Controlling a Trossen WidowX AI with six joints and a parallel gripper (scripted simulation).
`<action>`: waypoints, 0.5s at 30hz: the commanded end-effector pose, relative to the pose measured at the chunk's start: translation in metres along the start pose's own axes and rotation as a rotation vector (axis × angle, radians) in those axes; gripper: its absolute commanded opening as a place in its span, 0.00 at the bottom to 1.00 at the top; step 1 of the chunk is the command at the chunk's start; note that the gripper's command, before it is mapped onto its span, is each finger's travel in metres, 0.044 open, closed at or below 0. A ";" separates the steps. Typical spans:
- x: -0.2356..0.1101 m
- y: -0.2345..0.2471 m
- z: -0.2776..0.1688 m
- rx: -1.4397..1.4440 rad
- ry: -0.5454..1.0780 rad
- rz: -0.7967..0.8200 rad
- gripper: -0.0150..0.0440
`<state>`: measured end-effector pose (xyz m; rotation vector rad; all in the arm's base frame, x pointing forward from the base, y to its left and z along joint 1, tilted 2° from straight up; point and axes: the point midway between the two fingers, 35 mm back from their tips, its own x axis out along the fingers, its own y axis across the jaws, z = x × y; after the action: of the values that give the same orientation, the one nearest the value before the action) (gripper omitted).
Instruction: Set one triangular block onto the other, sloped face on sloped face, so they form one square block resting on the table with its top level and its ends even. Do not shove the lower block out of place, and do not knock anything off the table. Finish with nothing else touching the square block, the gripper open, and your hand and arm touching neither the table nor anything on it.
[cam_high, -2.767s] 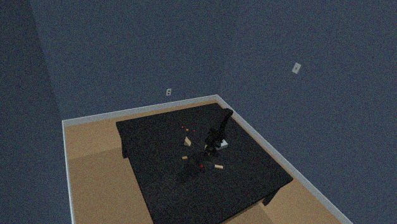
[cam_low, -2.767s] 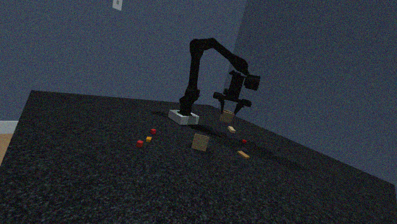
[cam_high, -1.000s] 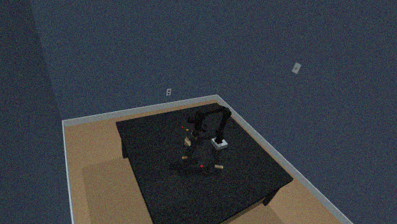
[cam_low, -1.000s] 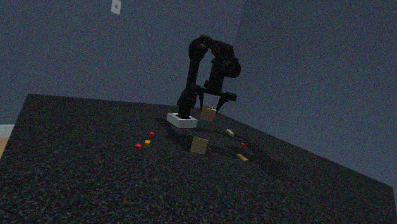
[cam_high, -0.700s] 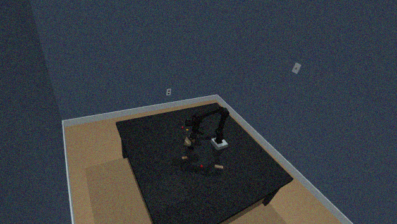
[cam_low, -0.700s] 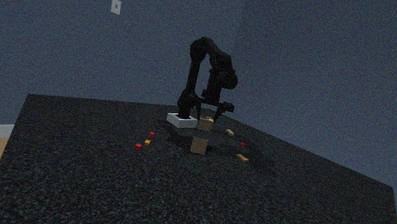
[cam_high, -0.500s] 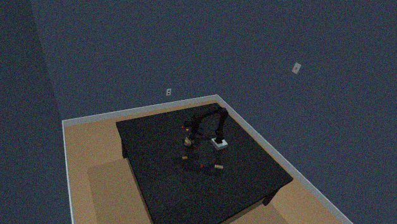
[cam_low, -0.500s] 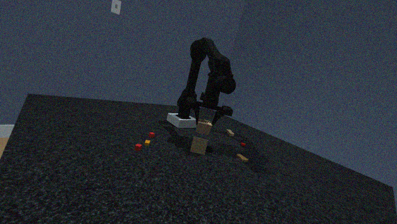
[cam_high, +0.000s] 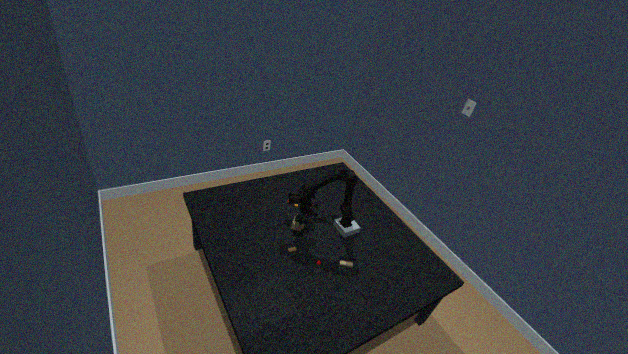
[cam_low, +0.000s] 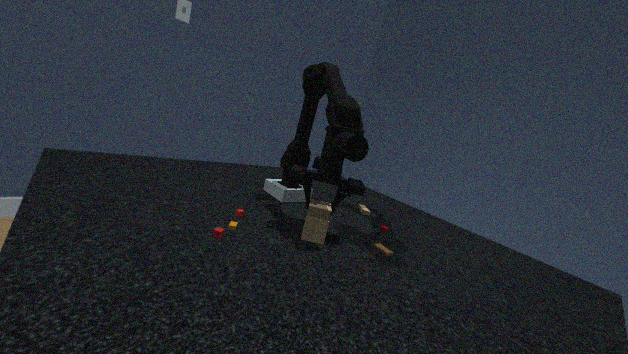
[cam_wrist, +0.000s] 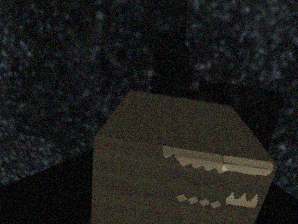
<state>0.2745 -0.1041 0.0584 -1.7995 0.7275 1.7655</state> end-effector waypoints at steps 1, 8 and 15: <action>0.000 0.000 -0.001 -0.010 0.007 0.002 0.25; 0.001 0.000 0.000 -0.010 0.005 0.003 0.25; 0.001 0.000 -0.001 -0.015 0.007 0.005 0.25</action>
<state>0.2746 -0.1038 0.0572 -1.8058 0.7239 1.7686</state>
